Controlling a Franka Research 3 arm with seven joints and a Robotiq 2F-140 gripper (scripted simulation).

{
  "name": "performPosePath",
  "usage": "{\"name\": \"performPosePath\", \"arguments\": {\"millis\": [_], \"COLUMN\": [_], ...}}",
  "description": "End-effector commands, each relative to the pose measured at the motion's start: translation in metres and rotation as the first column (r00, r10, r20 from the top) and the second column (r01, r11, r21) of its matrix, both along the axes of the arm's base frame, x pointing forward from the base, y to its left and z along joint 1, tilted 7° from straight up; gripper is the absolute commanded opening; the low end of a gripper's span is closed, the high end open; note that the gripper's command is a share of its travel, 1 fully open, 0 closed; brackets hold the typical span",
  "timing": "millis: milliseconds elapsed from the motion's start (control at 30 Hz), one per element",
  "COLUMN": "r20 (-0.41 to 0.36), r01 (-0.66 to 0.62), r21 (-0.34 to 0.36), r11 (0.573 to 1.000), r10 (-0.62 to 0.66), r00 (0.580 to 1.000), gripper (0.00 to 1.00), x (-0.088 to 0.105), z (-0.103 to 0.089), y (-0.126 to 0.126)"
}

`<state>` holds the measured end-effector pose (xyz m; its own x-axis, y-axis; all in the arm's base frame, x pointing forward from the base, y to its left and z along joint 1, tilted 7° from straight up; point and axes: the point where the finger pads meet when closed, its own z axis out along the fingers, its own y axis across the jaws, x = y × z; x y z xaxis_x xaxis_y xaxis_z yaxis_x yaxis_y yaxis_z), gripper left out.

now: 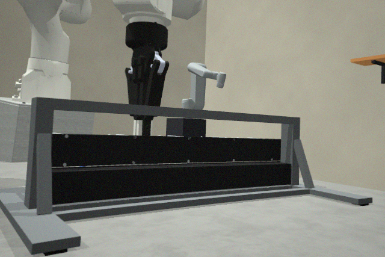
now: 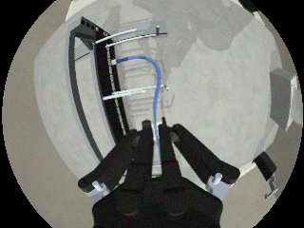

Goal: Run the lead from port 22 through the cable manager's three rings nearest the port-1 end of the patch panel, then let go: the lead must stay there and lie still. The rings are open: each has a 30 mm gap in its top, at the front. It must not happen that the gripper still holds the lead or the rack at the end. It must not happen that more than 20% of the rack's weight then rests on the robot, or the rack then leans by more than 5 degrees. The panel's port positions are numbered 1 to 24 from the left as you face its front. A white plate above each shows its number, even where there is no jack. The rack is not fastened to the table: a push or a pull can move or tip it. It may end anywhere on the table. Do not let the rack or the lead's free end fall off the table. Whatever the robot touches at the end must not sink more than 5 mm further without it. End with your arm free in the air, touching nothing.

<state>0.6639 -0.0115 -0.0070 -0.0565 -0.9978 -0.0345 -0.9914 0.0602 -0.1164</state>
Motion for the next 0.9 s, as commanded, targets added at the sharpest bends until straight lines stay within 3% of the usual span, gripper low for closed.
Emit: {"name": "performPosePath", "arguments": {"millis": [0, 867], "r20": [-0.001, -0.001], "r01": [0.002, 0.002], "r21": [0.000, 0.000], "r11": [1.000, 1.000], "r10": [-0.002, -0.002], "r00": [1.000, 1.000], "gripper": [0.00, 0.00], "x": [0.004, 0.033], "z": [0.000, 0.003], "y": [-0.002, -0.004]}}
